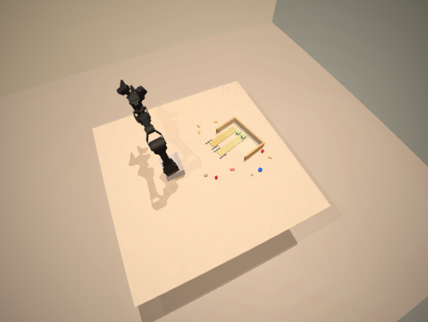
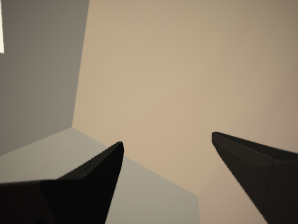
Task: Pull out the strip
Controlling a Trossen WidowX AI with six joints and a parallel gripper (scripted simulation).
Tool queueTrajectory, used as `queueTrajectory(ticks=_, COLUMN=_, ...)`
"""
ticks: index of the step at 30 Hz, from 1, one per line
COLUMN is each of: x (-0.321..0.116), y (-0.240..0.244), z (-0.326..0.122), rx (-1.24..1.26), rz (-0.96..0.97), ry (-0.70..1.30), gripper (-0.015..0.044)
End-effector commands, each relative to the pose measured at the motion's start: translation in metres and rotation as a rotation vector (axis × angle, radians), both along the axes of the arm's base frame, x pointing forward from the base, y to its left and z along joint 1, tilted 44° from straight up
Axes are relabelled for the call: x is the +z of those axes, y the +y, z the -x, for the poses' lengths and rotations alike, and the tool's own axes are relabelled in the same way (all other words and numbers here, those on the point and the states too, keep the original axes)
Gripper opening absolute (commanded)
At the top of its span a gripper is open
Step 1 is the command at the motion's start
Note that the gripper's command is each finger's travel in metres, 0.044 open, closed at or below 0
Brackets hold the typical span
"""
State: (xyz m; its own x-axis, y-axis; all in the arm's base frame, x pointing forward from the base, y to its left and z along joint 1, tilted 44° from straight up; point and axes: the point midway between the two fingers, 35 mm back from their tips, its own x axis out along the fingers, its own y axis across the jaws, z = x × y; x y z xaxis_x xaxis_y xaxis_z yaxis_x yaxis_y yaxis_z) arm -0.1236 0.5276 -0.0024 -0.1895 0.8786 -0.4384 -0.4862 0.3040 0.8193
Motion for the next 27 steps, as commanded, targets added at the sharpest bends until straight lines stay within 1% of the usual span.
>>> queueTrajectory(ticks=1, x=0.01, y=-0.006, z=-0.074, rx=-0.125, rz=0.013, ry=-0.184, gripper=0.04)
queueTrajectory(ticks=8, x=0.024, y=-0.042, z=-0.195, rx=-0.321, rz=0.116, ry=-0.49, gripper=0.04)
queueTrajectory(ticks=15, x=0.038, y=-0.111, z=-0.298, rx=-0.48, rz=0.315, ry=-0.772, gripper=0.04)
queueTrajectory(ticks=21, x=0.049, y=-0.188, z=-0.364, rx=-0.575, rz=0.559, ry=-0.976, gripper=0.04)
queueTrajectory(ticks=27, x=0.06, y=-0.282, z=-0.409, rx=-0.624, rz=0.881, ry=-1.134, gripper=0.04)
